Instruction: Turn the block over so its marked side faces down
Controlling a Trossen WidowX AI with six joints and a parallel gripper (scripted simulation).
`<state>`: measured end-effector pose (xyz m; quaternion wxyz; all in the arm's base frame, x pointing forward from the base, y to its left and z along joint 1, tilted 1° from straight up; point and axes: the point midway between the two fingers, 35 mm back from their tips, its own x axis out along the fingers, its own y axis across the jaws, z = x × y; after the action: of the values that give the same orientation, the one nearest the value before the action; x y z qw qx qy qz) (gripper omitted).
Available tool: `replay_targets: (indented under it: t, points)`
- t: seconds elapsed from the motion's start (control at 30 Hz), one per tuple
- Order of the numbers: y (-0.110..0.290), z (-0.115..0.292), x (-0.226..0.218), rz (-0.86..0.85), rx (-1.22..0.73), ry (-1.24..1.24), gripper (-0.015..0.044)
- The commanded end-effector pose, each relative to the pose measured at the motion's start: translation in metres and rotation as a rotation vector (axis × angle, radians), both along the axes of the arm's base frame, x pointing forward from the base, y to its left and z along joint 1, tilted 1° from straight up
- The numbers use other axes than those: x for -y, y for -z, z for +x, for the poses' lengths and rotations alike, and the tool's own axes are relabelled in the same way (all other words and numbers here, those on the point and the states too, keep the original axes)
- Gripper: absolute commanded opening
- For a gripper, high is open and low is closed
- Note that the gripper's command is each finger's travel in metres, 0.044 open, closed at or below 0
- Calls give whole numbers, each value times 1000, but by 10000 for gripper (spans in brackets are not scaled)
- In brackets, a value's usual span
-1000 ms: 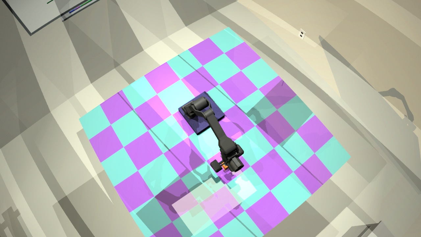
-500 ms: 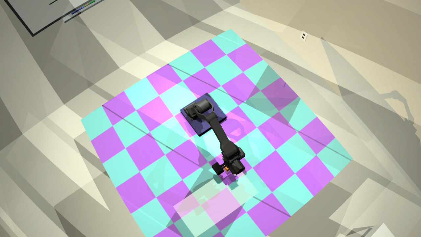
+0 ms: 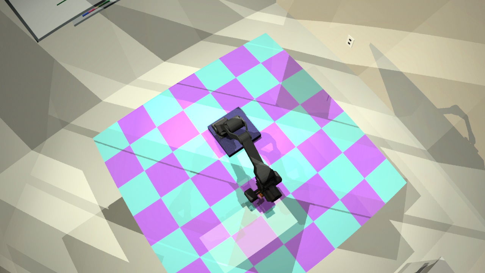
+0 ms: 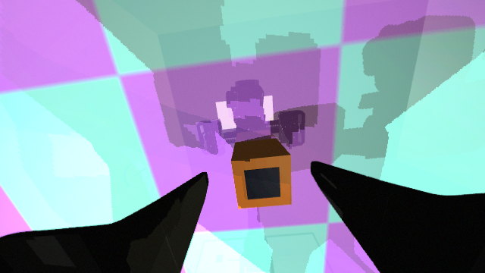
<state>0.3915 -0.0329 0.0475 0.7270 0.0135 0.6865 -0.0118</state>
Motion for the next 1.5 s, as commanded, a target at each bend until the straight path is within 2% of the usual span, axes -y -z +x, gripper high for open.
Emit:
replay_targets:
  t: [0.0,0.2,0.77,0.87,1.03,1.47]
  points:
    - [4,-1,0,-3,-4,-3,335]
    - [4,-1,0,-3,-4,-3,177]
    - [4,-1,0,-3,-4,-3,64]
    - [-5,-1,0,-3,-4,-3,0]
    - [-27,-3,0,-3,-4,-3,0]
    - [-21,0,1,-6,118,-1,0]
